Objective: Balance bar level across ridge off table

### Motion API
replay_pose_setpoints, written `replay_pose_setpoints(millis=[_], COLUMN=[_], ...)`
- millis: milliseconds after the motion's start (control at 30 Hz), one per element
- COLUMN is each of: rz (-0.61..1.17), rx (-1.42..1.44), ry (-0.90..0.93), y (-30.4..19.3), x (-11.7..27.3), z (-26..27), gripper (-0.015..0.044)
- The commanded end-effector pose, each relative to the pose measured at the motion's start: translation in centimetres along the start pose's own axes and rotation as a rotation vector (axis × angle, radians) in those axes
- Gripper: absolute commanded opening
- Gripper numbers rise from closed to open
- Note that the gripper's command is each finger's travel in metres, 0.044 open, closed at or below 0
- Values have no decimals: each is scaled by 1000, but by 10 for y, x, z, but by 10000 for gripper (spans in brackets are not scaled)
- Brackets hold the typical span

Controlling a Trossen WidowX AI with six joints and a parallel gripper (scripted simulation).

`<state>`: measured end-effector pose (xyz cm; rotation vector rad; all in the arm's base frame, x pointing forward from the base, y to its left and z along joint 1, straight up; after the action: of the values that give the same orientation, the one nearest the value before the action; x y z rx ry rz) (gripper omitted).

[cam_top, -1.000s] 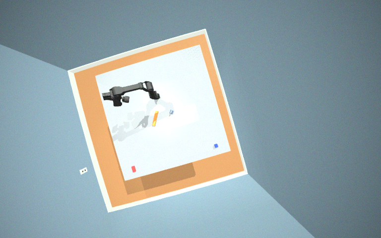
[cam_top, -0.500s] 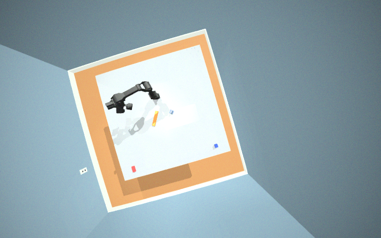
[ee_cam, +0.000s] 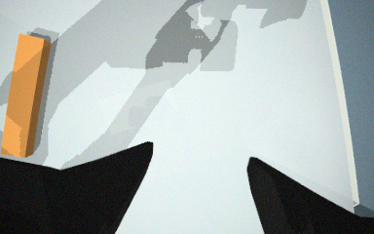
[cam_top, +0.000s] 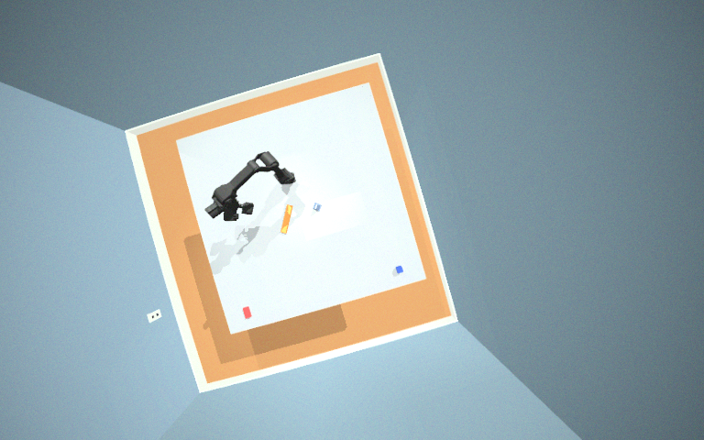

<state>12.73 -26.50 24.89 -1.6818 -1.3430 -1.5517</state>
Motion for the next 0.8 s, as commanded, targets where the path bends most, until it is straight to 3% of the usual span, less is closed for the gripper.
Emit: replay_pose_setpoints(millis=[0,767], rz=[7,101], rx=[-13,-65], ry=[37,183], y=[9,41], x=[-8,-41], z=[16,118], gripper=[315,315])
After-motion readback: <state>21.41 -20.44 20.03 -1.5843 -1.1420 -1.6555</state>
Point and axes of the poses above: the point midway between the two fingers, 35 mm back from their tips, its own x axis back along the fingers, its own z axis across the jaws, y = z × x, the point moved 3 cm from there along x, back along the fingers, and after that the axes turned 3 degrees about -x, right-handed, at the moved point
